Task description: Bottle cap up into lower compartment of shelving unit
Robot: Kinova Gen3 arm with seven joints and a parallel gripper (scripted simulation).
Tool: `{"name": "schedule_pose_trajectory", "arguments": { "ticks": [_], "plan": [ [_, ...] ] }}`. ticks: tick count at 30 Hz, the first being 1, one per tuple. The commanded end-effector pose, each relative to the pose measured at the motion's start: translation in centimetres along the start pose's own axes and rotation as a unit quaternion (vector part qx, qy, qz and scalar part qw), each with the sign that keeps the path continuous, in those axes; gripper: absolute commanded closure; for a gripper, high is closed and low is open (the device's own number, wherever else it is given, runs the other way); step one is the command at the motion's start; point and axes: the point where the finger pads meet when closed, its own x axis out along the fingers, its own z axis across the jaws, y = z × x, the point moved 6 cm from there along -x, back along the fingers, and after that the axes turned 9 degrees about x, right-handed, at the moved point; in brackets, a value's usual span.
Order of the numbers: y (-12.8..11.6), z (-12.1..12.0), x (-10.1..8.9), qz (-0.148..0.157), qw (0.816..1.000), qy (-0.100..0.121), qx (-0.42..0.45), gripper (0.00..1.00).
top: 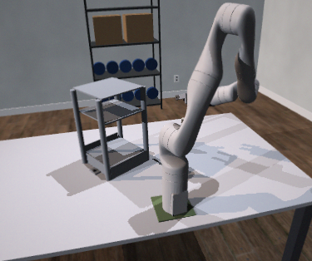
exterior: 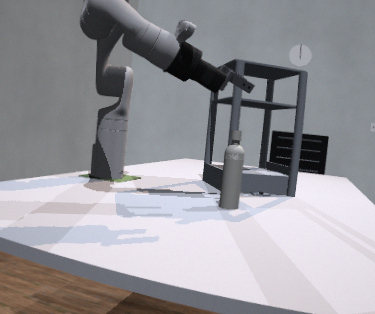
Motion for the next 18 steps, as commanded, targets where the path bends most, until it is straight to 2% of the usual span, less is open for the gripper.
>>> {"name": "schedule_pose_trajectory", "arguments": {
  "ticks": [1, 4, 6, 13, 18],
  "plan": [
    [-0.9, 1.3, 0.1, 0.014, 1.000, 0.024, 0.000, 0.00],
    [-1.2, 1.6, 0.1, 0.028, 0.998, 0.048, -0.024, 0.00],
    [-1.2, 1.6, 0.1, 0.028, 0.998, 0.048, -0.024, 0.00],
    [-1.9, 2.7, 0.5, 0.055, 0.987, 0.119, -0.089, 0.00],
    [-2.3, 3.4, 0.8, 0.072, 0.976, 0.160, -0.129, 0.00]
  ]
}}
